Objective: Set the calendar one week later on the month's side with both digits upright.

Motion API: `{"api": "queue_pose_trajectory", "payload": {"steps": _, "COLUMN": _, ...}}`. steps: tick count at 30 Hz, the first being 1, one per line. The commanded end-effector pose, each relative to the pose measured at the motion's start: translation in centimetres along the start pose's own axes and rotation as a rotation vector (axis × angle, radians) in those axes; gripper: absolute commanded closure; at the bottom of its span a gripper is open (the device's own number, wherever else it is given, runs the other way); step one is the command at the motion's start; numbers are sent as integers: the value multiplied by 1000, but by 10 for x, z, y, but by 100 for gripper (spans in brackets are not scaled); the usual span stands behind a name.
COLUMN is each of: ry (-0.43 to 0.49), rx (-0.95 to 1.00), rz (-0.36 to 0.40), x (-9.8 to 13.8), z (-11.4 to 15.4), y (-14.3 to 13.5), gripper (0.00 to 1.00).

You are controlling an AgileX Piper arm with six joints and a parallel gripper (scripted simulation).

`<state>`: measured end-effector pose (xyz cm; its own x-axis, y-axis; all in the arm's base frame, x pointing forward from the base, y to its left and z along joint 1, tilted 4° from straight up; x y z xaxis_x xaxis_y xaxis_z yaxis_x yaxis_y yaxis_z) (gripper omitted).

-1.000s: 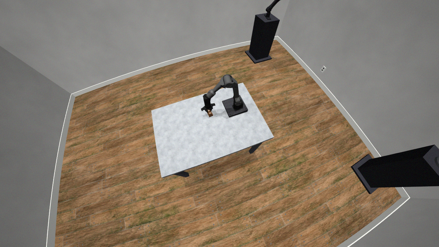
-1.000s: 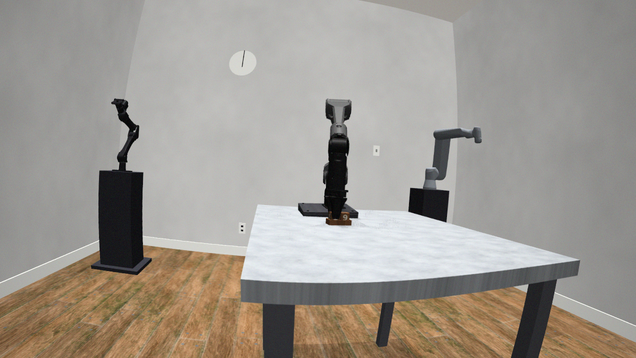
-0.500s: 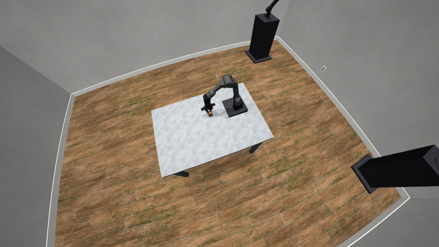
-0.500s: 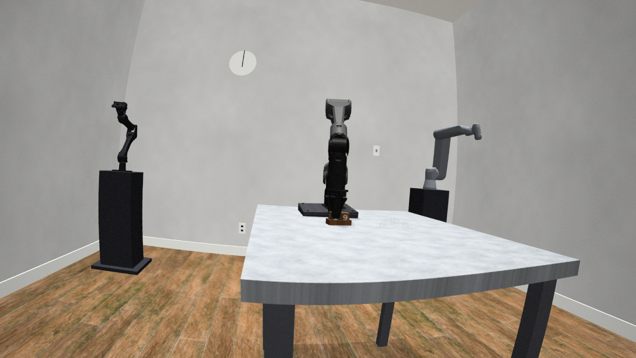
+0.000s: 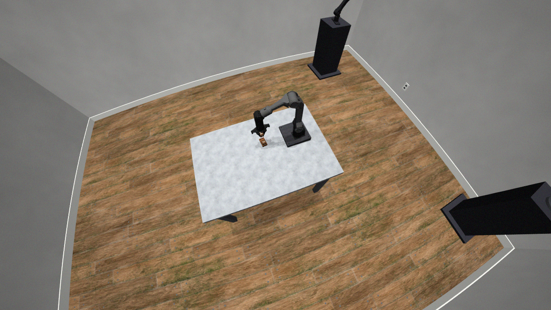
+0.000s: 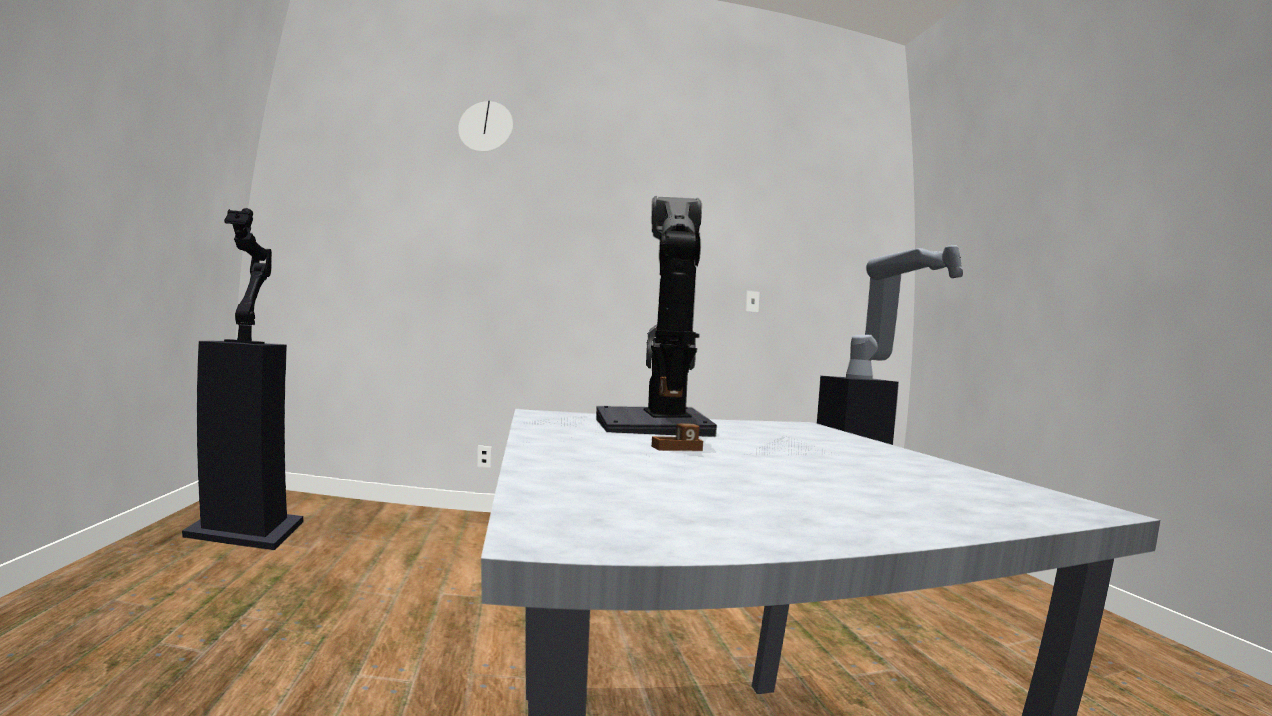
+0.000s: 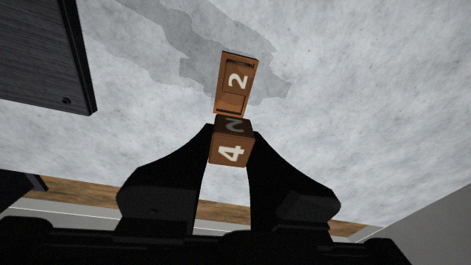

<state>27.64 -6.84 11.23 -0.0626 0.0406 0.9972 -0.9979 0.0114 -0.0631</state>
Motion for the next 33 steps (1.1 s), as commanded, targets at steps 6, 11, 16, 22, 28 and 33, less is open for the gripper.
{"api": "queue_pose_trajectory", "payload": {"steps": 6, "ry": 0, "rx": 1, "rz": 5, "x": 26, "z": 0, "y": -1, "gripper": 66}}
{"api": "queue_pose_trajectory", "payload": {"steps": 11, "ry": 0, "rx": 1, "rz": 3, "x": 25, "z": 0, "y": -1, "gripper": 66}}
{"api": "queue_pose_trajectory", "payload": {"steps": 16, "ry": 0, "rx": 1, "rz": 2, "x": 25, "z": 0, "y": -1, "gripper": 66}}
{"api": "queue_pose_trajectory", "payload": {"steps": 22, "ry": 0, "rx": -16, "rz": 2, "x": 25, "z": -1, "y": -1, "gripper": 66}}
{"api": "queue_pose_trajectory", "payload": {"steps": 28, "ry": 0, "rx": -57, "rz": 1, "x": 24, "z": -3, "y": -1, "gripper": 66}}
{"api": "queue_pose_trajectory", "payload": {"steps": 33, "ry": 0, "rx": -159, "rz": 0, "x": 24, "z": -7, "y": -1, "gripper": 66}}
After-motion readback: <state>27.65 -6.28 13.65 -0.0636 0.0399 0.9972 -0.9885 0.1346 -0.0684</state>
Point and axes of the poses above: the point where the finger pads meet when closed, its own x axis back along the fingers, its own y axis across the jaws, z = x × y, the point moved 2 cm from there along x, back along the fingers, and after that the axes turned 4 degrees about -x, right-handed, at the moved point
